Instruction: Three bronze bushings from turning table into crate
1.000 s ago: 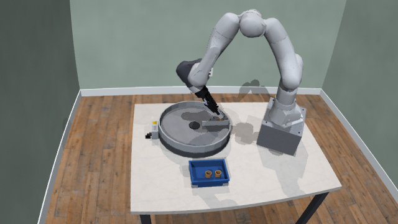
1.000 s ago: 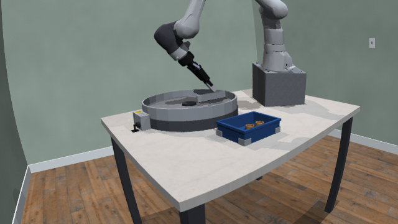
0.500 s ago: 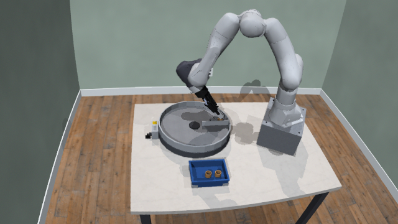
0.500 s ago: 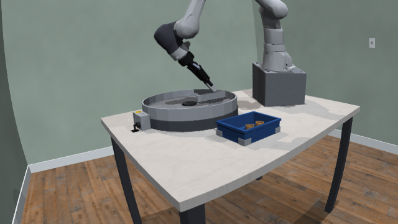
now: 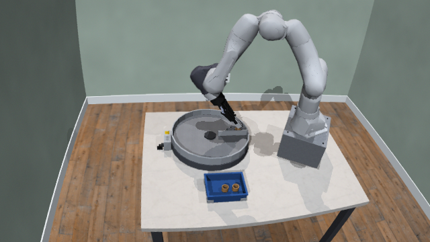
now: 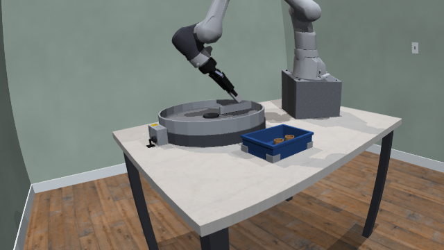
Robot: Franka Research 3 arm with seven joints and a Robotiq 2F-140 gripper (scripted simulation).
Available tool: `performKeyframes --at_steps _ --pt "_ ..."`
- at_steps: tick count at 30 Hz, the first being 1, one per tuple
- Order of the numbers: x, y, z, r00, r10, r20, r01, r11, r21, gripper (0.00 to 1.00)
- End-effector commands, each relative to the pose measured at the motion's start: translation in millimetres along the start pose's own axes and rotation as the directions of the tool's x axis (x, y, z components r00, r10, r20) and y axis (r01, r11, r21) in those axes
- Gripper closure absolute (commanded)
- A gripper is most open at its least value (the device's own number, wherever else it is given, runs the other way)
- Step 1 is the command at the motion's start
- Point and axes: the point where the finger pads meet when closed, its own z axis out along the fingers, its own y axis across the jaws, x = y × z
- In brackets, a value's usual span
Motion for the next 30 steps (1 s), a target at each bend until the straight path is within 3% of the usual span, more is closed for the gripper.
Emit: performKeyframes --at_steps 1,30 --pt "-0.5 -0.8 0.0 1.0 0.005 0.002 -0.005 1.0 0.003 0.94" --pt "-7.5 -0.8 7.4 1.0 0.005 0.002 -0.005 1.0 0.003 0.94"
